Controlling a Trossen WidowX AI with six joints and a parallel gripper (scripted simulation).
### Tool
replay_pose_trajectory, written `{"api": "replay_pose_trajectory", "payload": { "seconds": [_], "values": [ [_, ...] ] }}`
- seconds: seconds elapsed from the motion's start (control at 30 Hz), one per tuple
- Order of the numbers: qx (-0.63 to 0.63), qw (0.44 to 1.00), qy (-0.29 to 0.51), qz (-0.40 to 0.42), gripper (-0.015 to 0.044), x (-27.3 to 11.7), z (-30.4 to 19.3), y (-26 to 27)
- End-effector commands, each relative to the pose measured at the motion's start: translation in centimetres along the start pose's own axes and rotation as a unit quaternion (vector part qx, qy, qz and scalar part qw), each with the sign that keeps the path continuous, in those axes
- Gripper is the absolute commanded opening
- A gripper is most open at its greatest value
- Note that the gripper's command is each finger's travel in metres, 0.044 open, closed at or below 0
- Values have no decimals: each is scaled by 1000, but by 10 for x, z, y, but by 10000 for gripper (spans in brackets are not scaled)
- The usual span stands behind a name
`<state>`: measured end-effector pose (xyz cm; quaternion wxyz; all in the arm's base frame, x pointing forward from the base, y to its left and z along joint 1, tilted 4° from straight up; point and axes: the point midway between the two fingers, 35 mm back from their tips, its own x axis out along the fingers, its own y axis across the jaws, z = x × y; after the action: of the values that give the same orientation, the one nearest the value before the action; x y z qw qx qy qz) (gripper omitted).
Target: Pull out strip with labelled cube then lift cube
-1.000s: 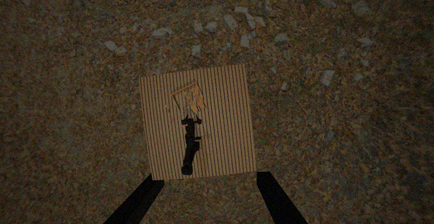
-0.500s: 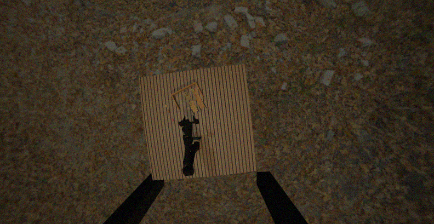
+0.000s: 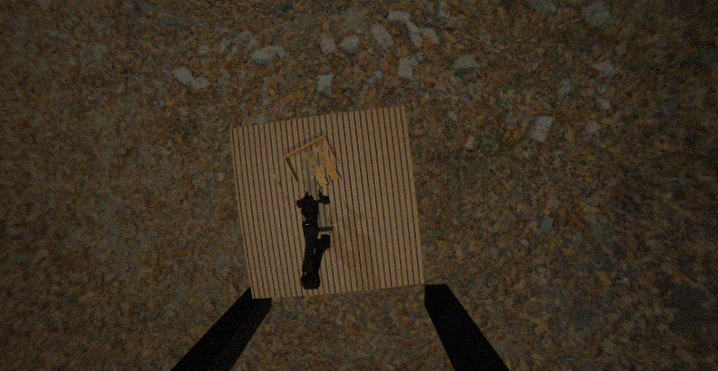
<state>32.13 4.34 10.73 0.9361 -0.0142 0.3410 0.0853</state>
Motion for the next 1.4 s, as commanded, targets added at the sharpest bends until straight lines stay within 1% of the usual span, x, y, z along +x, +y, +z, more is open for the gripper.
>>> {"api": "replay_pose_trajectory", "payload": {
  "seconds": [0.0, 0.3, 0.33, 0.47, 0.63, 0.7, 0.93, 1.37],
  "values": [
    [-23, 998, 52, -13, 242, 18, 13, -14],
    [-80, 973, 217, -11, 6, 72, 18, -56],
    [-85, 968, 235, -8, 0, 78, 17, -61],
    [-104, 947, 304, 10, 0, 101, 9, -81],
    [-125, 907, 398, 52, 0, 126, -18, -105],
    [-129, 896, 421, 65, 0, 132, -26, -111],
    [-130, 894, 423, 67, 0, 136, -26, -111],
    [-130, 894, 423, 67, 0, 150, -41, -111]
  ]
}}
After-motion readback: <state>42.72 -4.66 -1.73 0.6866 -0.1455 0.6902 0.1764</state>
